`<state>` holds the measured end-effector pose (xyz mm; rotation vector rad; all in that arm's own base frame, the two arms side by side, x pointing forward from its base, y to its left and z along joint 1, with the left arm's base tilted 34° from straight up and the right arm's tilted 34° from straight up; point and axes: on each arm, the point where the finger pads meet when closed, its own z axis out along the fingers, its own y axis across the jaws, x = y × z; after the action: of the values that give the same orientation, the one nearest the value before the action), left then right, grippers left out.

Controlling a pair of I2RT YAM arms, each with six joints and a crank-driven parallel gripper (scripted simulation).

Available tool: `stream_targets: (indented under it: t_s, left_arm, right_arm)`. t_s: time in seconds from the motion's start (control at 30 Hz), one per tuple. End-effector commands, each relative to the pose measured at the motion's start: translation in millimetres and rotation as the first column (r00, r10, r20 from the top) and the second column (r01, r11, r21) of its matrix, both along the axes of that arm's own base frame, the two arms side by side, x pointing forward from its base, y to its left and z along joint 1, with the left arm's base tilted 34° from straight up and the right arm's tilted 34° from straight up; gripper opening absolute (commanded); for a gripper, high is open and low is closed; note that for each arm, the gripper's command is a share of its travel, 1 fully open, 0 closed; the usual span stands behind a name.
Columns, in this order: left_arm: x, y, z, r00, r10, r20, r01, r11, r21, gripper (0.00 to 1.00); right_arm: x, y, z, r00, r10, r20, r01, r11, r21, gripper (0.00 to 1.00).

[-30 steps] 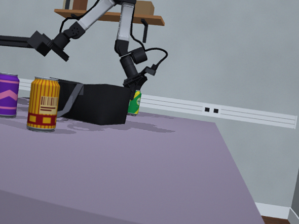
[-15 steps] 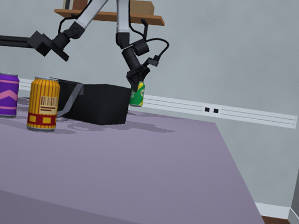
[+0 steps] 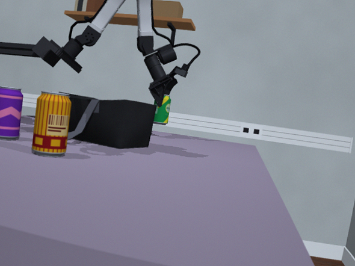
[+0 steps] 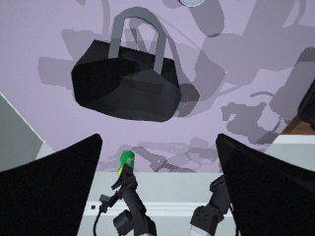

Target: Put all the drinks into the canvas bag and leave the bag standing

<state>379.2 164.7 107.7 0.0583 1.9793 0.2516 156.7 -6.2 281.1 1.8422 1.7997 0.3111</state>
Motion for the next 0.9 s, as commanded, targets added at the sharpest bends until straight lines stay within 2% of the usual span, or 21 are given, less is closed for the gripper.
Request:
stream_targets:
  t_s: [0.0,0.1,0.17,0.2,0.6,0.87]
  left_arm:
    - [1.7,2.6,45.2,0.996,-0.012,0.087,0.008,0.999,0.049,0.74]
    - [2.7,3.6,58.2,0.993,-0.011,0.121,0.003,0.998,0.062,0.74]
    - [2.7,3.6,58.2,0.993,-0.011,0.121,0.003,0.998,0.062,0.74]
    - [-4.1,-0.9,51.8,0.997,-0.014,0.082,0.010,0.999,0.045,0.74]
    - [-18.5,-6.4,81.7,0.995,-0.015,0.094,0.010,0.999,0.053,0.74]
    - [-12.0,-3.5,93.1,0.988,-0.019,0.152,0.006,0.996,0.084,0.74]
  right_arm:
    - [-0.2,-0.4,6.3,0.999,0.005,0.035,-0.004,1.000,-0.011,1.00]
    - [-0.2,-0.4,6.3,0.999,0.005,0.035,-0.004,1.000,-0.011,1.00]
    - [-0.2,-0.4,6.3,0.999,0.005,0.035,-0.004,1.000,-0.011,1.00]
    - [-0.2,-0.4,6.3,0.999,0.005,0.035,-0.004,1.000,-0.011,1.00]
    - [-0.2,-0.4,6.3,0.999,0.005,0.035,-0.004,1.000,-0.011,1.00]
    - [-0.2,-0.4,6.3,0.999,0.005,0.035,-0.004,1.000,-0.011,1.00]
